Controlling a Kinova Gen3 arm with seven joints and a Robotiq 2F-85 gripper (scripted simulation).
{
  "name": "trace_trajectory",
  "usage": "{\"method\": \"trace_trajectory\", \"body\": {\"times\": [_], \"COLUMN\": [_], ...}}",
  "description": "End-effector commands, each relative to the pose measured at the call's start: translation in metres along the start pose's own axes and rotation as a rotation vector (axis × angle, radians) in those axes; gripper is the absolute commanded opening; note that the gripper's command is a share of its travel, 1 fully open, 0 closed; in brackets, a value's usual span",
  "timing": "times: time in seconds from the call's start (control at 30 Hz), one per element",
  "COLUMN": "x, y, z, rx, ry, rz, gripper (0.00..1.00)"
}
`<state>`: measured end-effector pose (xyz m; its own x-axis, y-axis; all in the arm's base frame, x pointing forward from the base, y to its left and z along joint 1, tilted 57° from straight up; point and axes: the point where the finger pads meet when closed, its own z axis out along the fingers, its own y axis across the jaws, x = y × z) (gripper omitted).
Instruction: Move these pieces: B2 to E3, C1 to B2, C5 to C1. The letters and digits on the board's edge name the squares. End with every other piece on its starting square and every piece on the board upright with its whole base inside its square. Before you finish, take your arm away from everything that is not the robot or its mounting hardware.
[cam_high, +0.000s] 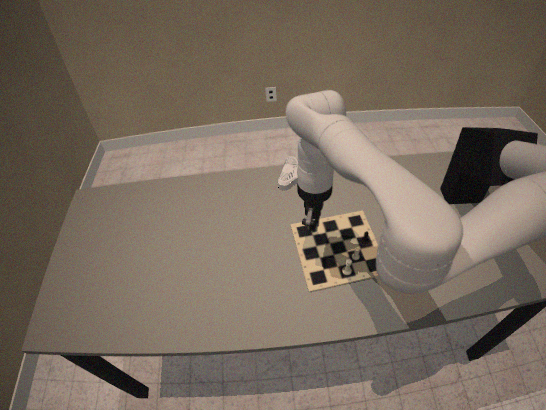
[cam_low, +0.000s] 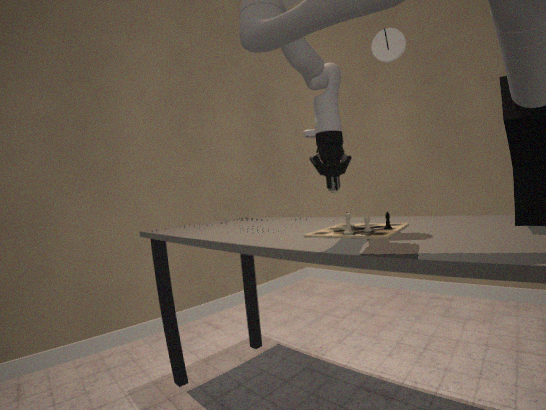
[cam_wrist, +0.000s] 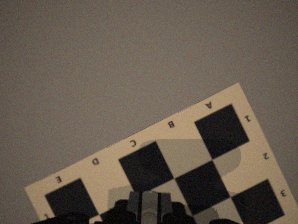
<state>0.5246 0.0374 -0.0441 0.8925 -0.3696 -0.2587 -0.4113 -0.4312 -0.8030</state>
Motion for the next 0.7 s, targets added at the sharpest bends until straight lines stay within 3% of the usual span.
{"method": "trace_trajectory", "body": {"times": [0.0, 0.07, 0.23, 0.67], "x": [-0.003, -0.008, -0.012, -0.013], "y": [0.015, 0.032, 0.047, 0.047], "z": [-0.001, -0.002, -0.002, -0.002], "rx": [-0.001, -0.001, -0.001, -0.001], "ry": [0.002, 0.002, 0.002, 0.002], "rz": [0.079, 0.19, 0.284, 0.287], "gripper": [0.0, 0.0, 0.0, 0.0]}}
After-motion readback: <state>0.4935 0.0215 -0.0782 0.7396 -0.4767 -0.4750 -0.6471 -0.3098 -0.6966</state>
